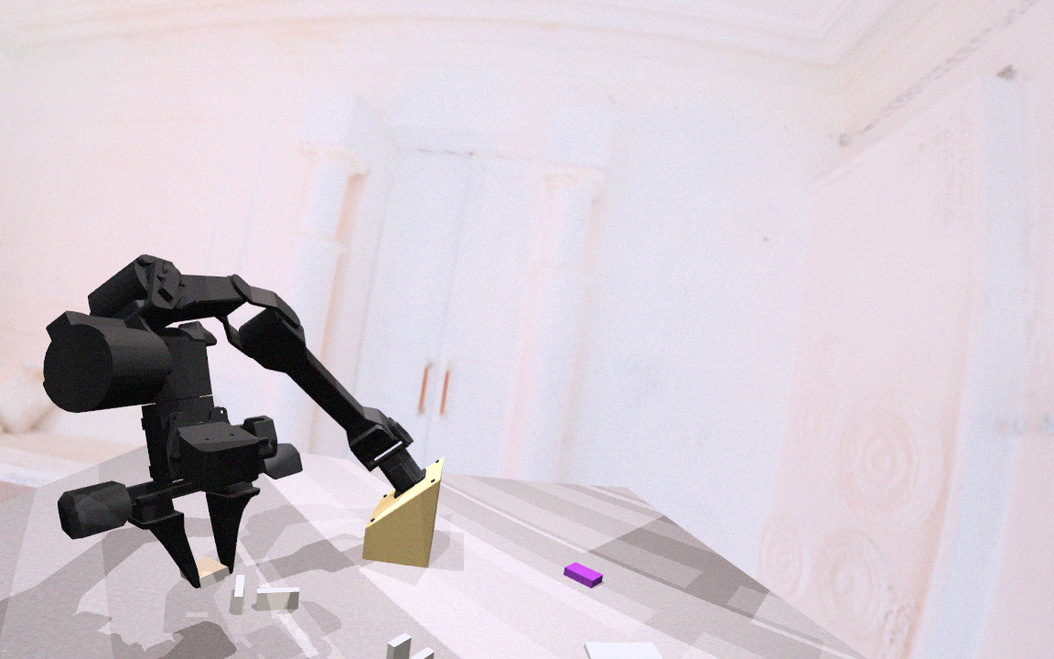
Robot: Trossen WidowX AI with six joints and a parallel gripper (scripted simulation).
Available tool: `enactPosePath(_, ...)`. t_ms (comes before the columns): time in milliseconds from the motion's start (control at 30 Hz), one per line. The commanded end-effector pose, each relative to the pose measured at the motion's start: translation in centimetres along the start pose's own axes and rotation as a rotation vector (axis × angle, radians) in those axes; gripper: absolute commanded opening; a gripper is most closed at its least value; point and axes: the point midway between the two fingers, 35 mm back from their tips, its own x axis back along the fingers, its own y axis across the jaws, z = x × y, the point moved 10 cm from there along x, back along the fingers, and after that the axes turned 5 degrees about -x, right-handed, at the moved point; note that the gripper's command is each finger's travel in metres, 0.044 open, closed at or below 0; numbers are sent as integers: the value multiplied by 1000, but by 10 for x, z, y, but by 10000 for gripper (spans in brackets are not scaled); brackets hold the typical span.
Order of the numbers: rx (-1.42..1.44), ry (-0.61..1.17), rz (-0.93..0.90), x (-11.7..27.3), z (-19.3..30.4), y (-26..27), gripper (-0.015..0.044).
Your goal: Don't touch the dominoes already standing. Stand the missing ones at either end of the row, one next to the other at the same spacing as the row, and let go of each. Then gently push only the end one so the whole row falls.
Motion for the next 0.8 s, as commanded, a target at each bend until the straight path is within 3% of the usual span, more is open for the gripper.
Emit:
enactPosePath(0,3,-98,-65,-11,11,-5,107)
enactPosePath(767,39,-739,-154,-43,76,-22,107)
